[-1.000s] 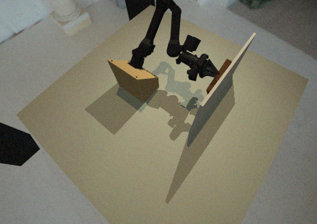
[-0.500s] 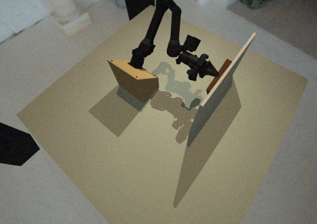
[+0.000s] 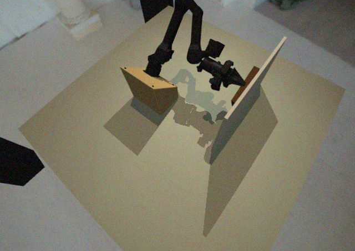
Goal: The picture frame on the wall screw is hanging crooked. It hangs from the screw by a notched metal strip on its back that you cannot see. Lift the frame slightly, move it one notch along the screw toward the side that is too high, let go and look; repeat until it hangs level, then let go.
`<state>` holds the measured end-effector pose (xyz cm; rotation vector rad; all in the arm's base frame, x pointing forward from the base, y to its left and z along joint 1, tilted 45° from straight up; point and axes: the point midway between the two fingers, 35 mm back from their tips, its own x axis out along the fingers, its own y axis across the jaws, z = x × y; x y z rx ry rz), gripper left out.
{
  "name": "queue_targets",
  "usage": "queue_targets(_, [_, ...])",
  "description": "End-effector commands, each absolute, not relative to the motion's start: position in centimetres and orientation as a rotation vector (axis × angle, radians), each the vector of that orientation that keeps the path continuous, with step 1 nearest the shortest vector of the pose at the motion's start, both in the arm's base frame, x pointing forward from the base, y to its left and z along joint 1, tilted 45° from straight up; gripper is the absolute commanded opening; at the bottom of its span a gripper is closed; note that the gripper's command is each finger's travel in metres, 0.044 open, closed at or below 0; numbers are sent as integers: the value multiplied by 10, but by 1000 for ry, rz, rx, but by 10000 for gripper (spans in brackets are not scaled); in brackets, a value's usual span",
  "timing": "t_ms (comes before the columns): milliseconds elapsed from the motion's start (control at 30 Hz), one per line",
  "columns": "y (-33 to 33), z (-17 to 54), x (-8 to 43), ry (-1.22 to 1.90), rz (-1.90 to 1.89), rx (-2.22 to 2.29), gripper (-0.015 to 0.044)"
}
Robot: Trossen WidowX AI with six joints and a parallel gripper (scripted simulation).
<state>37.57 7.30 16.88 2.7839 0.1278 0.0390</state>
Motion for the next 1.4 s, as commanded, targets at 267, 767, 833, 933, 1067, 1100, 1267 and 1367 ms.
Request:
queue_targets(267, [69,170,376,128,38,2788,0])
queue_targets(767, [66,171,376,128,38,2788,0])
queue_targets(833, [66,171,376,128,38,2788,0])
queue_targets(933, [67,171,376,128,38,2788,0])
queue_targets(1067, [67,171,376,128,38,2788,0])
queue_targets(1100, [67,171,376,128,38,2788,0])
queue_targets(1267, [67,171,376,128,38,2788,0])
queue_targets(1367, [67,171,376,128,38,2788,0])
